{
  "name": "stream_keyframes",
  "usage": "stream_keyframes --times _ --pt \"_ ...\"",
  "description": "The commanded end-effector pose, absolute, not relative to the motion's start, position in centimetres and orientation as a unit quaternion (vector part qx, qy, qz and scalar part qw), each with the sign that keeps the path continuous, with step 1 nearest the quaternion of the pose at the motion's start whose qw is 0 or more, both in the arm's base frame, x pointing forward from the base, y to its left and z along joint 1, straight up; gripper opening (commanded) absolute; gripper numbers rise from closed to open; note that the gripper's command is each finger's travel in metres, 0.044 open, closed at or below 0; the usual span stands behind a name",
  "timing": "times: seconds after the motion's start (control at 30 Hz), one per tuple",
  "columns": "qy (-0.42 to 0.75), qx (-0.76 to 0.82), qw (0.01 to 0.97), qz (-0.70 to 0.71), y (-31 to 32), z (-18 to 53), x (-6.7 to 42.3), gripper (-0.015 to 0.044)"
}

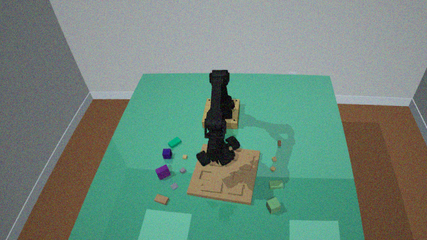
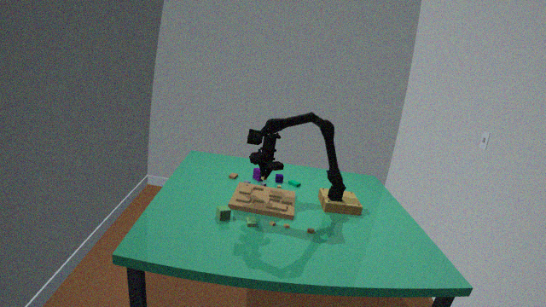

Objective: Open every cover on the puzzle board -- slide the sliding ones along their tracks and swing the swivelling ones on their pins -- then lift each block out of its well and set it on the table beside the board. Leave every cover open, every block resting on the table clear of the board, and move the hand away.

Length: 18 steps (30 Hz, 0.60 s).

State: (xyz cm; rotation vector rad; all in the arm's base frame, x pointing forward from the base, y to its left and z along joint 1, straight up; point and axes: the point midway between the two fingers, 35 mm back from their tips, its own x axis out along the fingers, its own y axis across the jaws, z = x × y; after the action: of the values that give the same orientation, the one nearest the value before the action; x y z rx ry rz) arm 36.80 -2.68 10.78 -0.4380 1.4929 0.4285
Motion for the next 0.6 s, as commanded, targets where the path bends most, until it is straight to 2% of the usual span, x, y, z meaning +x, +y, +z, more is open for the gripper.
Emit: stream_keyframes --times 0.0,0.57 --pt "0.669 -0.198 0.691 0.192 -3.9 10.7 36.3 0.008" --pt "0.67 -0.199 0.689 0.19 -9.8 10.8 32.9 0.008"
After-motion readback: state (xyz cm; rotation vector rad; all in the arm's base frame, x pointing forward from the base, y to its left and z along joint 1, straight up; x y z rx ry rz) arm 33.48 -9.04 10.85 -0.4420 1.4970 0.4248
